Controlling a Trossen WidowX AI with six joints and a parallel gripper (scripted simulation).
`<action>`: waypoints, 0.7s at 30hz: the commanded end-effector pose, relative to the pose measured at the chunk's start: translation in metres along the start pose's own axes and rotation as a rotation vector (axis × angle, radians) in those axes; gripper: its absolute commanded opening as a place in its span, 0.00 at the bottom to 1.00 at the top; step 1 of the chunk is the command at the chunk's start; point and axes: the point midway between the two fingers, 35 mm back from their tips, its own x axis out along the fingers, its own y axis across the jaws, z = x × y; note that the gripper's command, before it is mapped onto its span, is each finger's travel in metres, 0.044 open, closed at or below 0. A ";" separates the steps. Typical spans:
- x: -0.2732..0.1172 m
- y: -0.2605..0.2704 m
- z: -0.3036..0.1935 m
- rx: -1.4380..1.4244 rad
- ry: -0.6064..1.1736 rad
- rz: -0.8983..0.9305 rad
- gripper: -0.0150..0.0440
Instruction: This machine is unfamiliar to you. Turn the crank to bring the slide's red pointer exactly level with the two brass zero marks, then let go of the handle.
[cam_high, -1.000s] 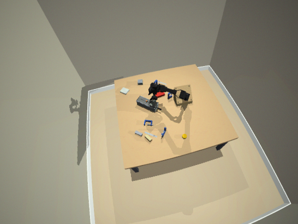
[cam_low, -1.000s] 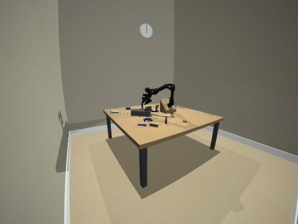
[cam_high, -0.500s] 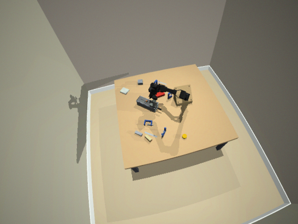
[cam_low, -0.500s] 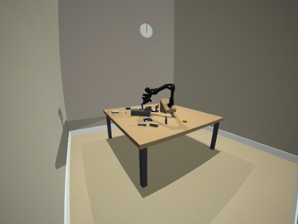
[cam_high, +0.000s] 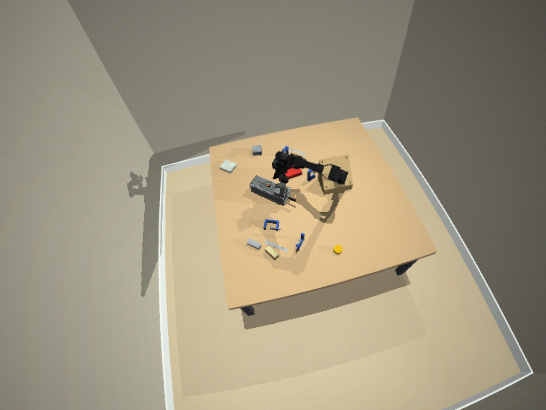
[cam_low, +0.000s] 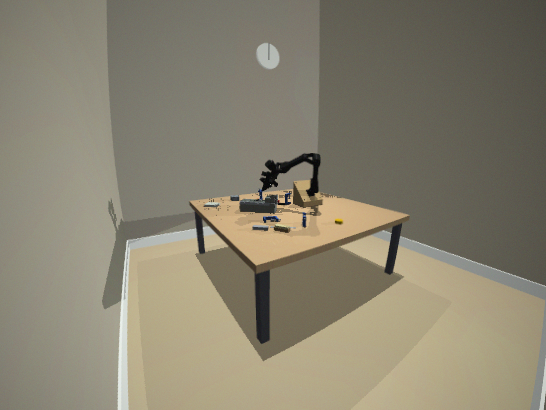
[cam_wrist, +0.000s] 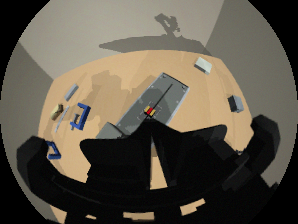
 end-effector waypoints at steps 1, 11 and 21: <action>0.000 0.000 0.000 0.000 0.000 0.000 0.25; 0.000 0.000 0.000 0.000 0.000 0.000 0.48; 0.000 0.000 0.000 0.000 0.000 0.000 0.92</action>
